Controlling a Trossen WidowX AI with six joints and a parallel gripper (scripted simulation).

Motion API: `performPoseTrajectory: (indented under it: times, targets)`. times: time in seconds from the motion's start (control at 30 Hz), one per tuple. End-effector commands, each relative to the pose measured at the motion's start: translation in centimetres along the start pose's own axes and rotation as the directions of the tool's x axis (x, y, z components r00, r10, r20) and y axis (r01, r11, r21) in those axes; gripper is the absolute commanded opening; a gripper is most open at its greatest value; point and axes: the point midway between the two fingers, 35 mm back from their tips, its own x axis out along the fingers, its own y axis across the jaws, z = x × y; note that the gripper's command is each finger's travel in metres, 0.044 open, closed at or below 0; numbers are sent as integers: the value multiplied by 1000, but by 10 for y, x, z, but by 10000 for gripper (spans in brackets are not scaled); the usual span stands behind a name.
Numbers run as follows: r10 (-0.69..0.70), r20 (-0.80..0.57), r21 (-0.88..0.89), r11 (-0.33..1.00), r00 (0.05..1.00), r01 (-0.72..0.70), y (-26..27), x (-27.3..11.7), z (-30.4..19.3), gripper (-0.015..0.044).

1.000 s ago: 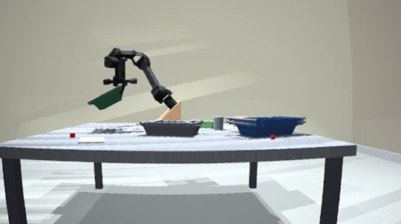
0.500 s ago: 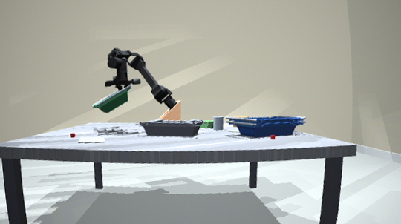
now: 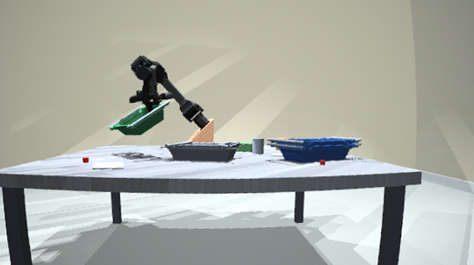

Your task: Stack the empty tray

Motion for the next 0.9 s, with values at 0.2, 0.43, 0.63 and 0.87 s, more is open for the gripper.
performPoseTrajectory:
  times: [0.2,0.43,0.63,0.87]
  targets:
    - [13,-17,-122,992,1000,-15,-9,-4,-42,0]
    - [11,-13,-216,976,1000,-13,-23,-3,-70,0]
    - [12,-8,-295,955,1000,-14,-38,-2,-93,0]
    - [19,-2,-384,923,1000,-18,-58,-2,-118,0]
